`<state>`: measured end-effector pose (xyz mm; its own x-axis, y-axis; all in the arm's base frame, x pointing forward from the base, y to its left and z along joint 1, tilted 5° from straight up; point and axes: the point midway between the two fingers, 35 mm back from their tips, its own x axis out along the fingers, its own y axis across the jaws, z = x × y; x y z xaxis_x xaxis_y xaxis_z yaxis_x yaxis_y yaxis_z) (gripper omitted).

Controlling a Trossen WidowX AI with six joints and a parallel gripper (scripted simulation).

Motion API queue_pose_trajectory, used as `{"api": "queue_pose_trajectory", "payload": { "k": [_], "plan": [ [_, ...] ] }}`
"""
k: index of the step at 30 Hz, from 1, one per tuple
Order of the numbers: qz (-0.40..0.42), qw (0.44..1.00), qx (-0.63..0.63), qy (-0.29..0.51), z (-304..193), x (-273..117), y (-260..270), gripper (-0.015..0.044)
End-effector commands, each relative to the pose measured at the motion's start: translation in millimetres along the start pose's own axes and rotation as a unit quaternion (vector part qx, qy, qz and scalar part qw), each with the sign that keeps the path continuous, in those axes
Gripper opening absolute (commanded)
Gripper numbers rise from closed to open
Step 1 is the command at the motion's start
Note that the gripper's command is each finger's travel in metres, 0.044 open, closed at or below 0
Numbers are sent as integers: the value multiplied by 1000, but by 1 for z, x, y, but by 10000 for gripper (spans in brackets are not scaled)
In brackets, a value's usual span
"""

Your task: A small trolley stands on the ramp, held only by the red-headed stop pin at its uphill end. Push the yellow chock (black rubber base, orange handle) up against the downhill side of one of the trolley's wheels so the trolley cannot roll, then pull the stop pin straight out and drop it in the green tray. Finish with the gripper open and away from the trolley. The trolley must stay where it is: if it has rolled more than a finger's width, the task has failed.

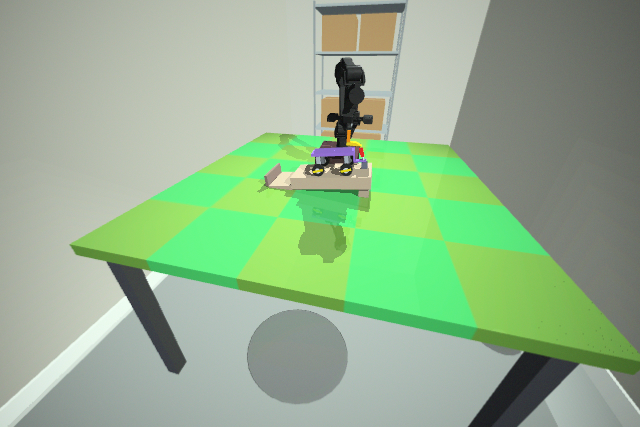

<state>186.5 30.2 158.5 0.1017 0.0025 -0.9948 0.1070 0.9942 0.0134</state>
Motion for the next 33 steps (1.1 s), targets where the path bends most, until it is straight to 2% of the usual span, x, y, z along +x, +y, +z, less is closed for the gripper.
{"api": "queue_pose_trajectory", "payload": {
  "k": [1,33],
  "plan": [
    [1,1000,-2,1,3,1,-12,0],
    [-4,1000,-2,0,24,8,-109,0]
  ]
}}
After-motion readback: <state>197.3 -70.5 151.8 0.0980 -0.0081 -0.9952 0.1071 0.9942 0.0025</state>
